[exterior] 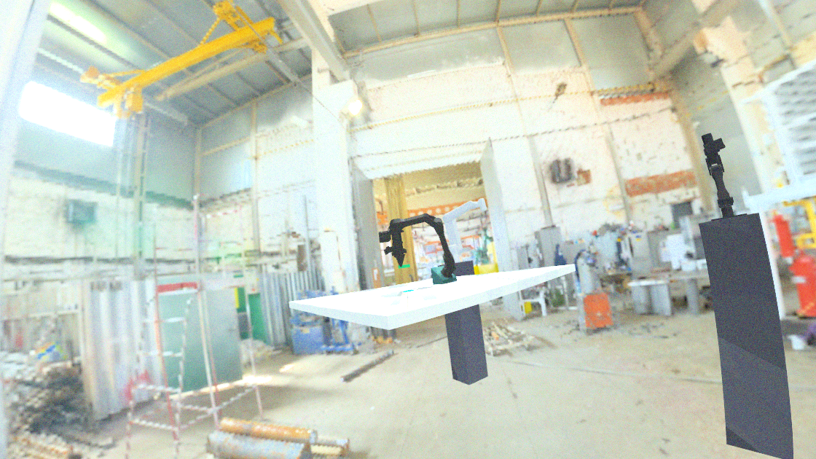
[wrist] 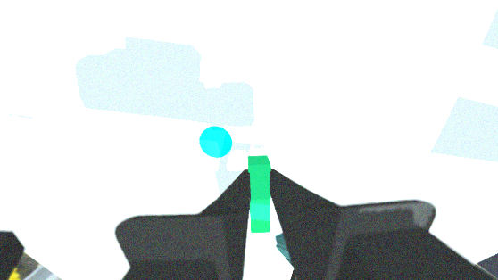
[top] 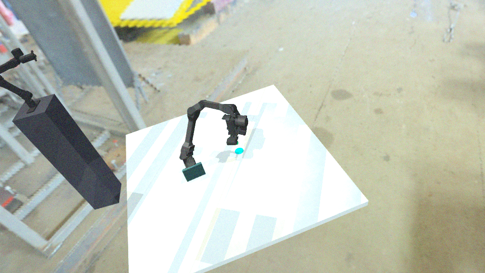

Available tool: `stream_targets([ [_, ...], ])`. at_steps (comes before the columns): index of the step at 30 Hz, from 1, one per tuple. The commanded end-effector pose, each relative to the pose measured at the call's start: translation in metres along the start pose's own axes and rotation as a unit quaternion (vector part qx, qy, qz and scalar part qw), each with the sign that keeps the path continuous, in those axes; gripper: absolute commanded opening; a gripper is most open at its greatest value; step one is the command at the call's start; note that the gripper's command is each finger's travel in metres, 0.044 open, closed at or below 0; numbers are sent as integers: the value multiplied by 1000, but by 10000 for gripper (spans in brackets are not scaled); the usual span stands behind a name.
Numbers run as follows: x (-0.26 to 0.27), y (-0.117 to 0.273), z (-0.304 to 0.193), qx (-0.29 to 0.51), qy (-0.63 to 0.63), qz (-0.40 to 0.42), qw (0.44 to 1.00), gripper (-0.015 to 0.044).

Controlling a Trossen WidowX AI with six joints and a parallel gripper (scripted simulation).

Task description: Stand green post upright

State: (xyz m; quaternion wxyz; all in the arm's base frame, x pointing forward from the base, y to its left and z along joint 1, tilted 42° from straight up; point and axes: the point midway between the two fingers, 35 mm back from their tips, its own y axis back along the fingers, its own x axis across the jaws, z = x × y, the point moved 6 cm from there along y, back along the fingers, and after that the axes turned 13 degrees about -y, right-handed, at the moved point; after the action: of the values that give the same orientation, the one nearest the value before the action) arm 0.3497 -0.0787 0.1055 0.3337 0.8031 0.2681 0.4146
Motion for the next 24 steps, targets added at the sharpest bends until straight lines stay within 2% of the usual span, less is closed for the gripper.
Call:
stream_targets([
  [1,14,5,-6,-7,7,3,1000,23],
  [16,56,5,-28,-1,24,8,1000,23],
  [24,57,3,-29,-10,26,2,1000,23],
])
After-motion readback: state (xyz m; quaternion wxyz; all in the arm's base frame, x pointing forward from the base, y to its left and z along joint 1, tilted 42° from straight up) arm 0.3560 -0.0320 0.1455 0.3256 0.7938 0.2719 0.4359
